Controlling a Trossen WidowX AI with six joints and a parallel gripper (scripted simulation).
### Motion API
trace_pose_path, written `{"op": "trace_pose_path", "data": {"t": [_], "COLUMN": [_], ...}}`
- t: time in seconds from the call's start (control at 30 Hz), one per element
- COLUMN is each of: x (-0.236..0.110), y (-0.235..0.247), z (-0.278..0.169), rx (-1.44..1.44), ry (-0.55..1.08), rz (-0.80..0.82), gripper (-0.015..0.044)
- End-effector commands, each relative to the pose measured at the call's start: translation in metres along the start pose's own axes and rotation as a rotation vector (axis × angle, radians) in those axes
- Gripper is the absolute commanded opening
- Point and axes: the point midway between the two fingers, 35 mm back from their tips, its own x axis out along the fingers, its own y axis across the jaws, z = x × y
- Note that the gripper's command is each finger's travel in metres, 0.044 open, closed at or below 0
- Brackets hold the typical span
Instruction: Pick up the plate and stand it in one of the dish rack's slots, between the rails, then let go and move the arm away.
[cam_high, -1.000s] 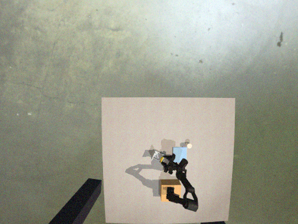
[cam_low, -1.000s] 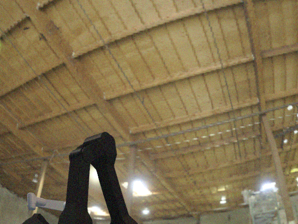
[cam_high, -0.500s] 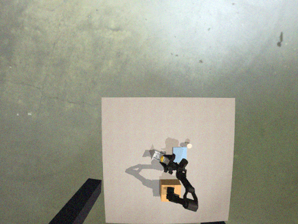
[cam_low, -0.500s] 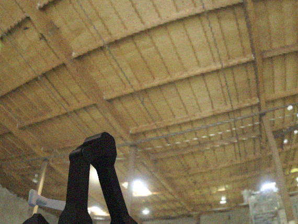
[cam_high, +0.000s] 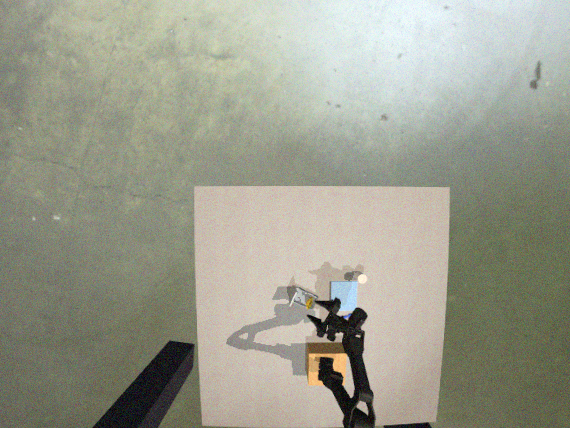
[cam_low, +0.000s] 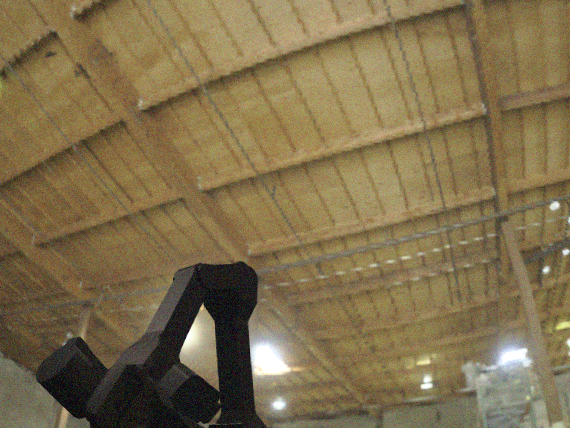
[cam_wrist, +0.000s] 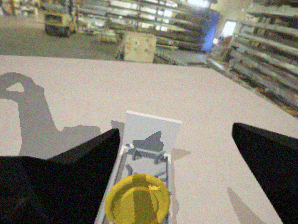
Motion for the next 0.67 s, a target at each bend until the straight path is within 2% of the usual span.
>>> {"op": "trace_pose_path", "data": {"t": [0.0, 0.27, 0.63], "x": [-0.009, -0.009, -0.014], "y": [-0.01, -0.011, -0.025], "z": [0.041, 0.042, 0.034], "rx": [0.003, 0.02, 0.298], "ry": [-0.001, 0.014, 0.261], "rz": [0.006, 0.007, 0.001], "gripper": [0.04, 0.04, 0.04]}}
